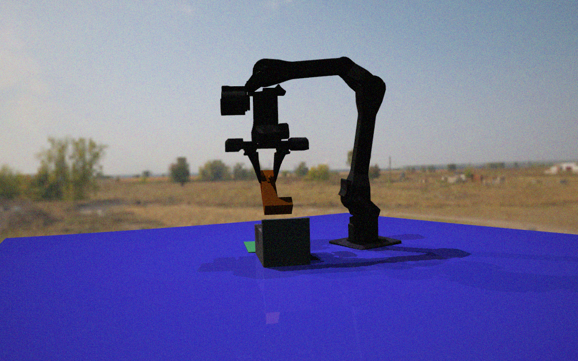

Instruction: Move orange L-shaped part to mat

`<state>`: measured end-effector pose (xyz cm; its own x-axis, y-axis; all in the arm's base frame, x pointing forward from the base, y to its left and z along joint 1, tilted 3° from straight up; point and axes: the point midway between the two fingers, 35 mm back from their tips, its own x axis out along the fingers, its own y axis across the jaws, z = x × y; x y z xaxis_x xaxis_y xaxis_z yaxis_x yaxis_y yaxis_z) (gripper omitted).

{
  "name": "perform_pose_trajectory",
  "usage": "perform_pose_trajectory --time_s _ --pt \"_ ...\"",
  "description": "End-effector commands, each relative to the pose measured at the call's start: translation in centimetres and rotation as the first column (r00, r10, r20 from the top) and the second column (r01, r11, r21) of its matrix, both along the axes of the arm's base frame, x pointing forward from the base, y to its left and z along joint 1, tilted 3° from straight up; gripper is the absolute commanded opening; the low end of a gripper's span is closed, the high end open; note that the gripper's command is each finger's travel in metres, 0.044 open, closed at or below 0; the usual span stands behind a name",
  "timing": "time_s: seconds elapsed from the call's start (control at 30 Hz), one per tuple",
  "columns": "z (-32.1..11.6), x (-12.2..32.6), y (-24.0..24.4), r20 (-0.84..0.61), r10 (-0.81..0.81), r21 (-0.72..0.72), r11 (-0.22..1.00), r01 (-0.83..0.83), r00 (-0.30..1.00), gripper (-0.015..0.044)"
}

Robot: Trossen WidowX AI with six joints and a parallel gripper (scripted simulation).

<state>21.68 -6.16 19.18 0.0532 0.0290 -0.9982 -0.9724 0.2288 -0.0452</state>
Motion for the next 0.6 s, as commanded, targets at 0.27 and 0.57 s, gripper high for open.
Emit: perform_pose_trajectory --time_s 0.27,0.57 --pt "-0.2 -1.4 -4.0 0.0 0.005 0.002 1.0 -0.005 1.0 0.0" --pt "-0.3 -2.5 -6.6 -0.001 0.005 0.0 1.0 -0.005 1.0 0.0"
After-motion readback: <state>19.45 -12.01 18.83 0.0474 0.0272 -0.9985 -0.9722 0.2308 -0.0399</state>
